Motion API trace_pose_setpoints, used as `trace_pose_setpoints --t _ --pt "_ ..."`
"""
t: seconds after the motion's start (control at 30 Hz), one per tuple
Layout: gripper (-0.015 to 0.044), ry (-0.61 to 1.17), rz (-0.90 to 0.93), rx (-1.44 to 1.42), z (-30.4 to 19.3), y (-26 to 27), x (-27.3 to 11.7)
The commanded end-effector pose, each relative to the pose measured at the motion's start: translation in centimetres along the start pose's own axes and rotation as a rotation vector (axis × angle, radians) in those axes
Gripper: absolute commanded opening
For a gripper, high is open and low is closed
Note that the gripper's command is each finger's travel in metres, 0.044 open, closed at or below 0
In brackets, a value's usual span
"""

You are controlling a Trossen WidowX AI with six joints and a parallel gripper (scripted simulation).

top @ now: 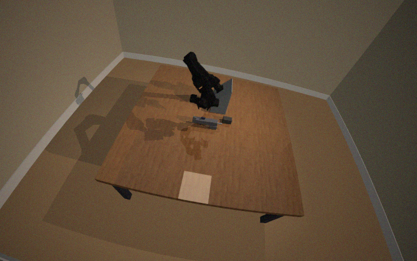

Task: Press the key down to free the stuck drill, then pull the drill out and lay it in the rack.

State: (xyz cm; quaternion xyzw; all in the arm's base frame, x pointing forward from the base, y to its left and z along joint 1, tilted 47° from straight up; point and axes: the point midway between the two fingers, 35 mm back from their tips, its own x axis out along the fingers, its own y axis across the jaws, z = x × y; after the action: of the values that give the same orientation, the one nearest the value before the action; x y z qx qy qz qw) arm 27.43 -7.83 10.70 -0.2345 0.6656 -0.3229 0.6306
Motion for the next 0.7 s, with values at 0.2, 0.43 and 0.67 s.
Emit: trace_pose_setpoints --t 0.2,0.43,0.67 --pt "0.0440 0.009 -0.006 -0.628 1.0 6.6 3.6" --pt "0.0440 0.011 0.005 -1.289 0.4 13.4 7.8" --pt "0.0440 0.007 0.011 -1.572 -0.4 16.1 9.6"
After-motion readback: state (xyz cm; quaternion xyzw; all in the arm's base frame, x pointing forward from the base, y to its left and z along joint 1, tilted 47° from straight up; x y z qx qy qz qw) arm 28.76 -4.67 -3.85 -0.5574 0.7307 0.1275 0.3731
